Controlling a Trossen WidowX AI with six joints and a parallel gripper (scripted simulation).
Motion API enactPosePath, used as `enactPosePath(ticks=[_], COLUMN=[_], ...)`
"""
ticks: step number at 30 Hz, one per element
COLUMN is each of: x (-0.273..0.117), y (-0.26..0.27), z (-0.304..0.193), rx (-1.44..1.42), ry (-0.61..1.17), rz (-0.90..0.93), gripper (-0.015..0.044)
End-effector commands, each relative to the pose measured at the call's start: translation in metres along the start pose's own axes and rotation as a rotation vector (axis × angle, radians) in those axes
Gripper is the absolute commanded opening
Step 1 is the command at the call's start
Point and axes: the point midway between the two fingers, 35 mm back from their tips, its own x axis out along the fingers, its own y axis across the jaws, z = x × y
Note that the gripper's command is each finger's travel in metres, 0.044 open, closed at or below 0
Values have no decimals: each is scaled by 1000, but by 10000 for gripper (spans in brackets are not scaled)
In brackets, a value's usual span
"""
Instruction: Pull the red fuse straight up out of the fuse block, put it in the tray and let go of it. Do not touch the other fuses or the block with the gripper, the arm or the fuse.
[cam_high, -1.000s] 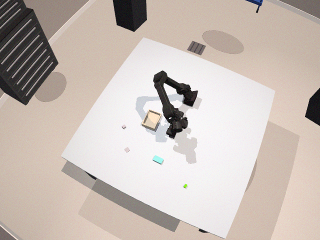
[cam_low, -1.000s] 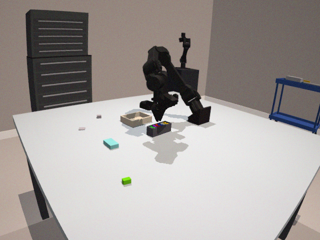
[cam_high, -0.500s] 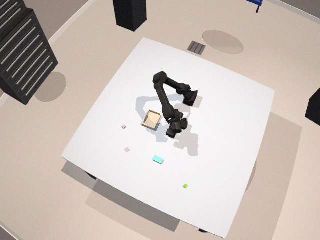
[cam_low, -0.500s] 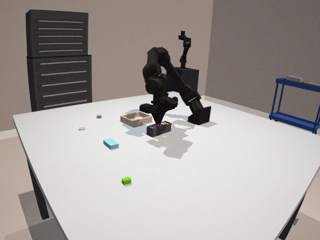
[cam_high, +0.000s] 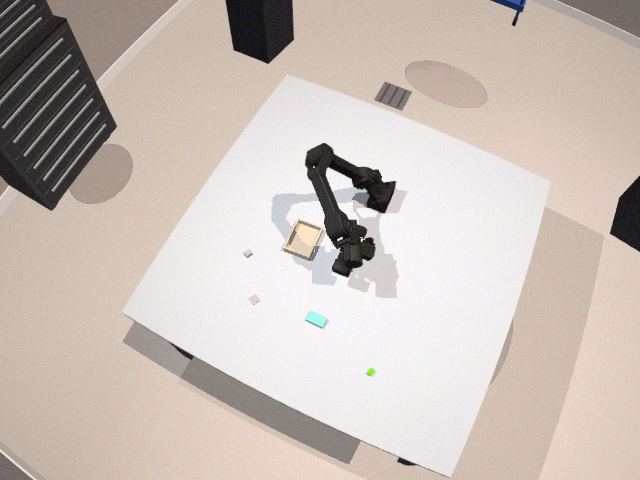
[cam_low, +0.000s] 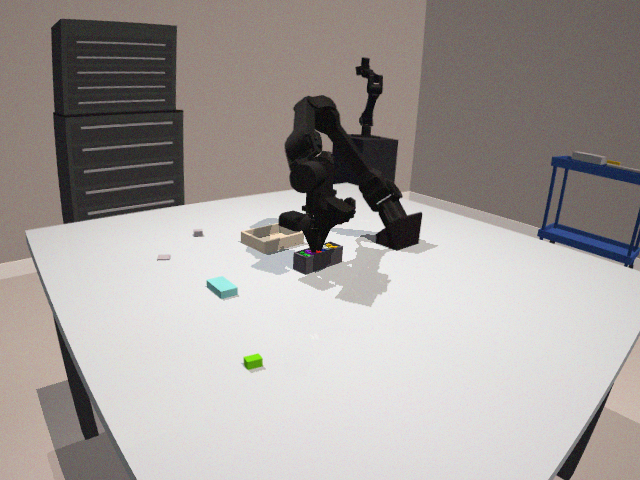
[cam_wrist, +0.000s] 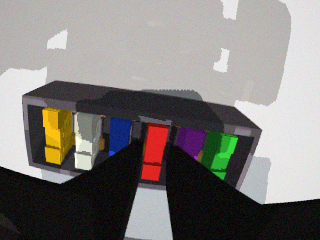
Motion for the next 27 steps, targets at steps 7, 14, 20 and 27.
enactPosePath(ticks=[7,14,20,27], x=[1,1,-1,-4], y=[0,0,0,0], z=[0,0,0,0], rx=[0,0,-1,-1], ry=[0,0,0,1], rz=[1,1,1,1], gripper=[29,0,0,0])
